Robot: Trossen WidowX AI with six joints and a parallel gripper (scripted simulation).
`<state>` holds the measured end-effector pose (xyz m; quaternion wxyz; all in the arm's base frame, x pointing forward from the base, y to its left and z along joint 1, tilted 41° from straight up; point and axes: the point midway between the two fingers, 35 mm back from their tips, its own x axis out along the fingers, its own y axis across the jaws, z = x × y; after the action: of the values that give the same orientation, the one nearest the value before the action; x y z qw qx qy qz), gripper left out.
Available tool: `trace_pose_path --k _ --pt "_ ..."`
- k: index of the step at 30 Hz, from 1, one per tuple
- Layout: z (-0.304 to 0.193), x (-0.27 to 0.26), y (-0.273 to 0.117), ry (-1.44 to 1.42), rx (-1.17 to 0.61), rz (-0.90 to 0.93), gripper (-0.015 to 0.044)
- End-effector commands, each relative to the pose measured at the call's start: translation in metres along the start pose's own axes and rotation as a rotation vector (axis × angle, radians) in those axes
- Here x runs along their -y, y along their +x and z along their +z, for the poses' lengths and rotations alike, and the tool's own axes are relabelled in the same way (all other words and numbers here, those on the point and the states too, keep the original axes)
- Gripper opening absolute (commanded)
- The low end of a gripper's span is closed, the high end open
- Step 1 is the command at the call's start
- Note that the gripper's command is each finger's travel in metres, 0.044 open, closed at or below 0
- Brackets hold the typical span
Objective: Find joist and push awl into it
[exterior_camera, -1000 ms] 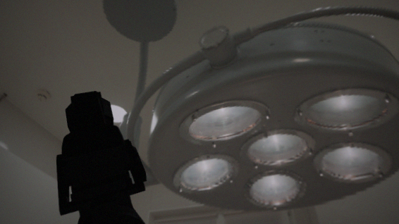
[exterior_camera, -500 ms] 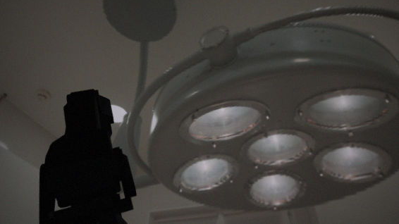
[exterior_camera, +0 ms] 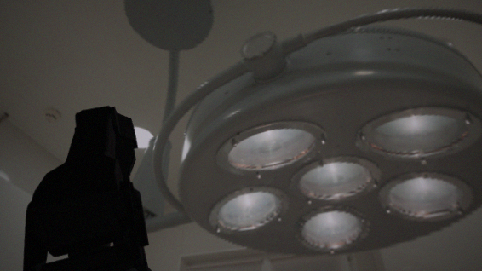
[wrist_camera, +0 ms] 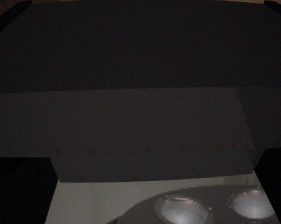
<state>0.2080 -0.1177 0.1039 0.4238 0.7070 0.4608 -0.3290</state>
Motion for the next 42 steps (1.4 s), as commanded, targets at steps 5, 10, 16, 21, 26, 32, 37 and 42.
trace_pose_path --k 5,10,16,21,26,32,37,42 --pt "-0.009 -0.007 -0.018 -0.014 -0.026 0.04 0.0" --pt "-0.008 -0.006 -0.018 -0.013 -0.026 0.04 0.0" --pt "-0.001 -0.007 -0.015 -0.012 -0.024 0.037 0.0" --pt "0.006 -0.007 -0.012 -0.01 -0.023 0.035 0.0" --pt "0.011 -0.006 -0.01 -0.009 -0.022 0.034 0.0" --pt "0.016 -0.004 -0.008 -0.007 -0.021 0.033 0.0" --pt "0.018 -0.003 -0.007 -0.006 -0.02 0.033 0.0" --pt "0.023 -0.006 -0.005 -0.005 -0.018 0.035 0.0"
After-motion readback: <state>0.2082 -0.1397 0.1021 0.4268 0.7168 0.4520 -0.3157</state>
